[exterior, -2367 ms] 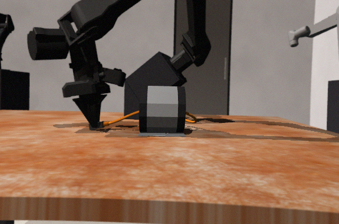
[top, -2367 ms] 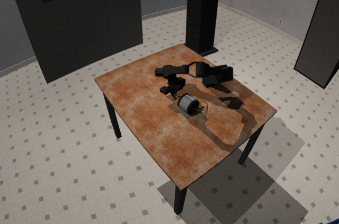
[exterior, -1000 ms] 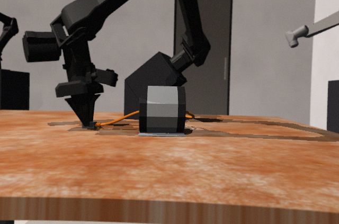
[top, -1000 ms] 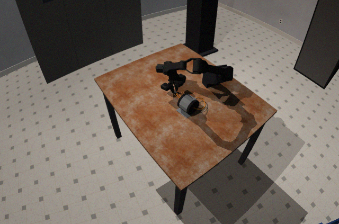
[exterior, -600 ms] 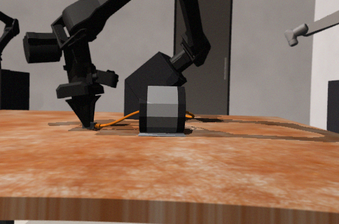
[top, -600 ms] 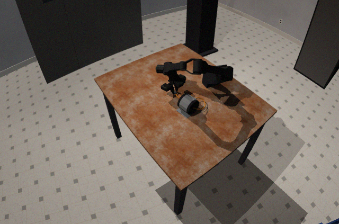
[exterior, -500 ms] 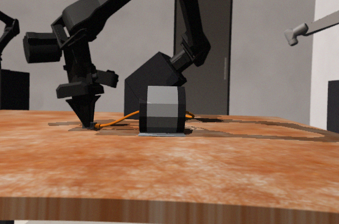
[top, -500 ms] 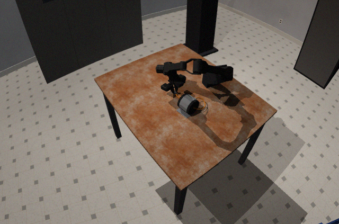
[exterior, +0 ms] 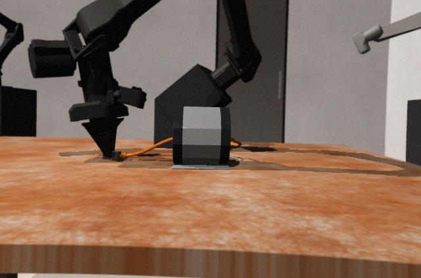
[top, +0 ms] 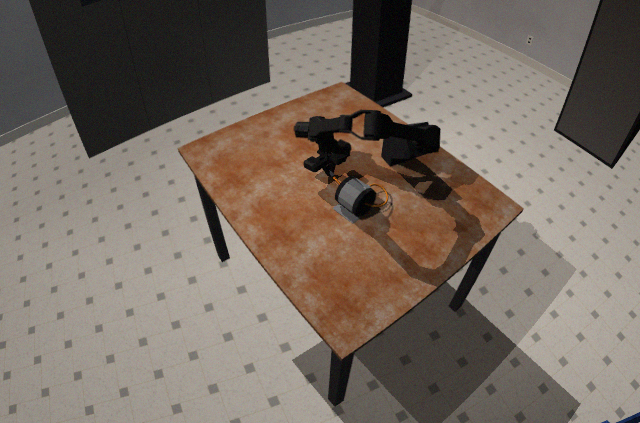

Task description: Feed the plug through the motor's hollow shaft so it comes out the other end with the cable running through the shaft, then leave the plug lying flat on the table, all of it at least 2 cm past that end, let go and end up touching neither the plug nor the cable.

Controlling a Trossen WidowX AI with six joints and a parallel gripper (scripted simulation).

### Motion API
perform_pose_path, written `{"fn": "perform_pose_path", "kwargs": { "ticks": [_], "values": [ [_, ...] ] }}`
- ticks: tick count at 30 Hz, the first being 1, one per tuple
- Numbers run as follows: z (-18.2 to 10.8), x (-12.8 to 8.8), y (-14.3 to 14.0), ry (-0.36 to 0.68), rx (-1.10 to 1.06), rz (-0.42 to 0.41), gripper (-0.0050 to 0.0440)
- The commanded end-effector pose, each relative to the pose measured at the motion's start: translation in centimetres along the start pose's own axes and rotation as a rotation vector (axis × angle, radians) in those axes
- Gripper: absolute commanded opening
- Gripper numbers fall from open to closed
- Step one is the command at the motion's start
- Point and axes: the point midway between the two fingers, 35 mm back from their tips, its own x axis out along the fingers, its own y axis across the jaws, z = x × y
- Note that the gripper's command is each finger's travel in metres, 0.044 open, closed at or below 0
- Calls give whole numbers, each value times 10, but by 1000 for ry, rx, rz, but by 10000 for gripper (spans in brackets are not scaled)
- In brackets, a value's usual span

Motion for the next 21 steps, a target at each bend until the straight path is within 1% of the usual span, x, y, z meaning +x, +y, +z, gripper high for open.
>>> {"fn": "perform_pose_path", "kwargs": {
  "ticks": [1,8,13,21],
  "values": [
    [-7,-1,10,0,2,2,0],
    [-20,-3,27,0,3,1,0],
    [-23,-4,31,-1,3,1,0],
    [-21,-5,28,-1,3,1,0]
  ]
}}
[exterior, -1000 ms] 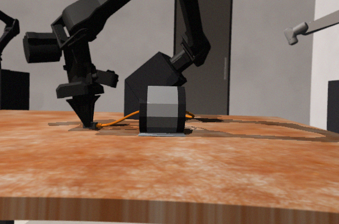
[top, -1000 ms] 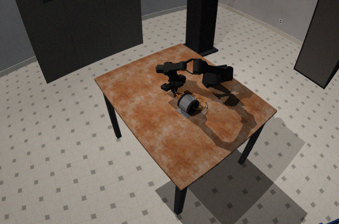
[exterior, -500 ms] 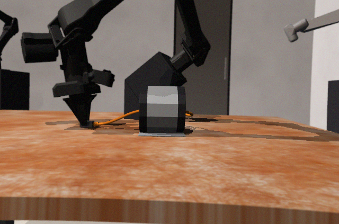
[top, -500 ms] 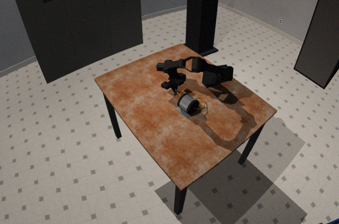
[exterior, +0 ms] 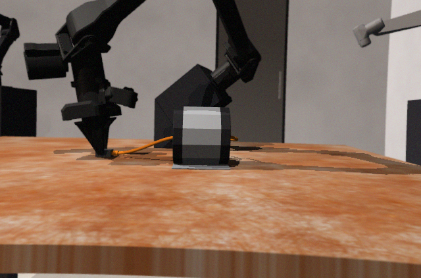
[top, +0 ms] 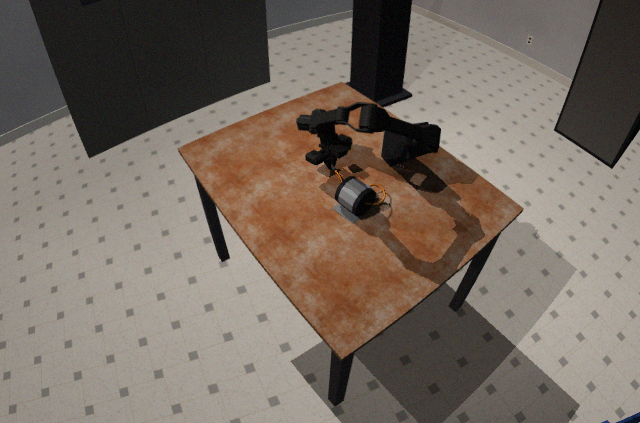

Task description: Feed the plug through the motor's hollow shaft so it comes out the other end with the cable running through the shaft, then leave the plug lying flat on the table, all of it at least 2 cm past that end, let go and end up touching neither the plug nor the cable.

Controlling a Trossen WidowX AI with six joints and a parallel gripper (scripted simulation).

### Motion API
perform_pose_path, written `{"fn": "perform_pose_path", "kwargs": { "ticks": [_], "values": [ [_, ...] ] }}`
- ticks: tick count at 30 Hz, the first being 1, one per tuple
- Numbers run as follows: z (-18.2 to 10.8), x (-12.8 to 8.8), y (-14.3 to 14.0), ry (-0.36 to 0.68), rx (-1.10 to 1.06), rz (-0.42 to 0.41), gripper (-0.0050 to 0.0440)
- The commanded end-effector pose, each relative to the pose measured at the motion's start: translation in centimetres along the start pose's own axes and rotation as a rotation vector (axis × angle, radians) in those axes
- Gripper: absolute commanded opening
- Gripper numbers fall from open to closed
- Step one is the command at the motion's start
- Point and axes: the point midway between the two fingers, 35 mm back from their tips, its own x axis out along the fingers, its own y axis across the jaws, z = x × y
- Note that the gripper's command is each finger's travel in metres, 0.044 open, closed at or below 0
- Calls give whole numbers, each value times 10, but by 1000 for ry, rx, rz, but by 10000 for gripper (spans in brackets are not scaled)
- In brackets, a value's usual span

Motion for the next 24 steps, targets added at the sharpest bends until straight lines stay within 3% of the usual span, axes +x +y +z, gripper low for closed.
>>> {"fn": "perform_pose_path", "kwargs": {
  "ticks": [1,24],
  "values": [
    [0,-1,0,1,-5,3,0],
    [1,-1,-1,1,-3,2,0]
  ]
}}
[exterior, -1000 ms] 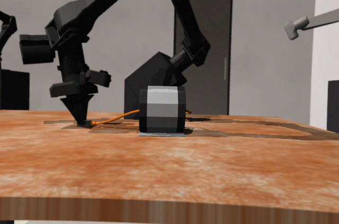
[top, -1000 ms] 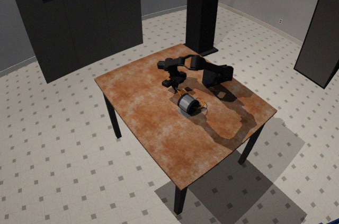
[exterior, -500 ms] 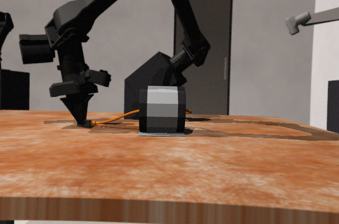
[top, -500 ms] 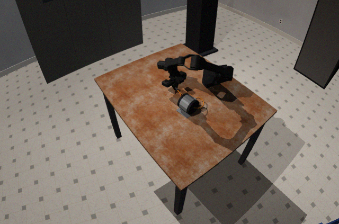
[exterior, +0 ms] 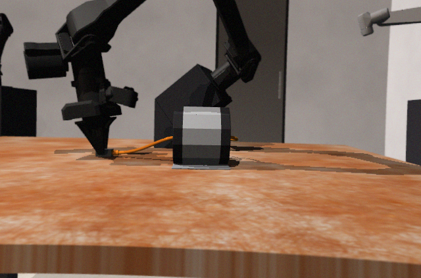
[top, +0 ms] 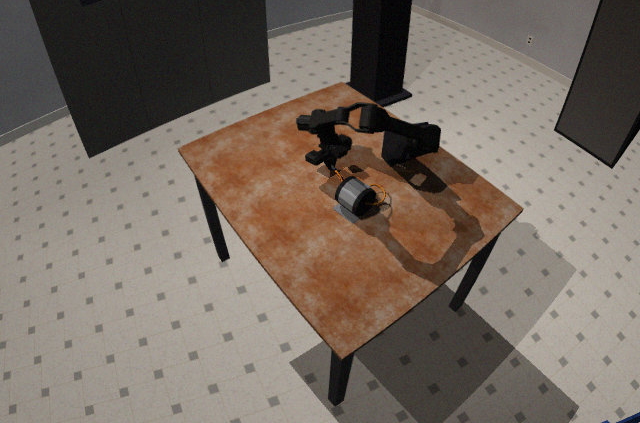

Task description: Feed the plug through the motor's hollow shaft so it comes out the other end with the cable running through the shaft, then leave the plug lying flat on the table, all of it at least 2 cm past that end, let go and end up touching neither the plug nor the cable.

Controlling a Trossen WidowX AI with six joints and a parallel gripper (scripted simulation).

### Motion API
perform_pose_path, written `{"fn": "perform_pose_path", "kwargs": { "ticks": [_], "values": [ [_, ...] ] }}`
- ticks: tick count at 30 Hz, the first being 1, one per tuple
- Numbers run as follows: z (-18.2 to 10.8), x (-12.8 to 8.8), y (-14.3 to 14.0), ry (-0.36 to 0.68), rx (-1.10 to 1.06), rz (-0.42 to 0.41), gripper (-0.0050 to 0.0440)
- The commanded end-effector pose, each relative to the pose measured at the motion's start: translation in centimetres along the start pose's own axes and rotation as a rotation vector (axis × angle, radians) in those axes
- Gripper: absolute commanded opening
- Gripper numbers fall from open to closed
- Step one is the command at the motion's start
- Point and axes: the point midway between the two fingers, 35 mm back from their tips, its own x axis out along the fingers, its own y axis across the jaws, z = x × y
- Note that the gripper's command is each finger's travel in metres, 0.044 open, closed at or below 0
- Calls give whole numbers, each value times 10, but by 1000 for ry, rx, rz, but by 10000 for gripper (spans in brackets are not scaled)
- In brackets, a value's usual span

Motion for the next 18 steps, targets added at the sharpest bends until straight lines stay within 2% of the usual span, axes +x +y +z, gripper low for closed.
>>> {"fn": "perform_pose_path", "kwargs": {
  "ticks": [1,12,16,18],
  "values": [
    [0,0,0,0,1,0,24],
    [0,0,0,0,1,0,288],
    [0,0,0,0,1,0,300],
    [-4,-7,-1,2,1,0,300]
  ]
}}
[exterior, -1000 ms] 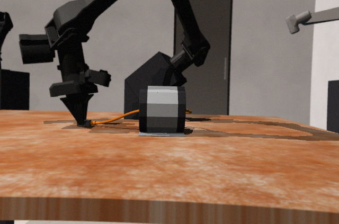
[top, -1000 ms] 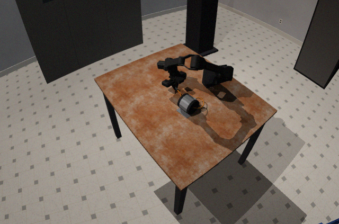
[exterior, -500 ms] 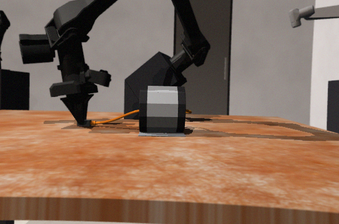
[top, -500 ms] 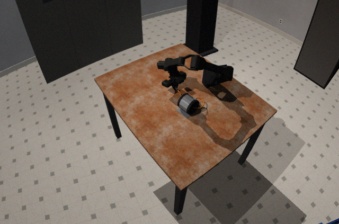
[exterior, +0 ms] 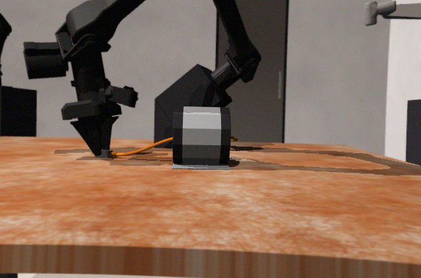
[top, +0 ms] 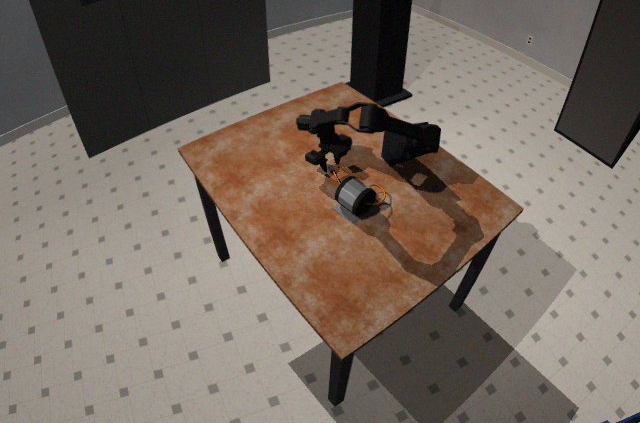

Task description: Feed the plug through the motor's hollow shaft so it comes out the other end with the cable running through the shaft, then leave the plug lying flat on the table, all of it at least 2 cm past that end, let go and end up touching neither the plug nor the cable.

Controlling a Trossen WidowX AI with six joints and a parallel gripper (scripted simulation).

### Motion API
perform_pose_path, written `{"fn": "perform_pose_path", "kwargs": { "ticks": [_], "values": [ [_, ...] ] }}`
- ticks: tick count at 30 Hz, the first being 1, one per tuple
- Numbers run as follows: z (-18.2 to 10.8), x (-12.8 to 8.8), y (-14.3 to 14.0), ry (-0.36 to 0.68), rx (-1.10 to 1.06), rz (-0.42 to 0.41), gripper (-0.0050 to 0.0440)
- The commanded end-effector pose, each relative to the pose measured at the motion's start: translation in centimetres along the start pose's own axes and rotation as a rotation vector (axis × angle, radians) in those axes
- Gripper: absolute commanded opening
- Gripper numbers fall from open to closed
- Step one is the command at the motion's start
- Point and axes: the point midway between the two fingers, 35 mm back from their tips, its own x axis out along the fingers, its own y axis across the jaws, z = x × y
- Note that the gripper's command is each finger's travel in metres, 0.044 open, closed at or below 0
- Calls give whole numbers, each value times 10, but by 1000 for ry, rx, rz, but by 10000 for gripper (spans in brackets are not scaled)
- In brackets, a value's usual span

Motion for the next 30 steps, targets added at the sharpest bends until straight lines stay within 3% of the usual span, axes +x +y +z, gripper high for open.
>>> {"fn": "perform_pose_path", "kwargs": {
  "ticks": [1,4,7,8,9,30],
  "values": [
    [-9,-15,-1,4,-3,0,300],
    [-25,-48,-2,11,-10,-2,300],
    [-29,-65,0,2,-5,0,300],
    [-29,-65,0,2,-5,0,300],
    [-24,-52,-4,14,-7,-7,300],
    [-24,-52,-4,14,-7,-7,300]
  ]
}}
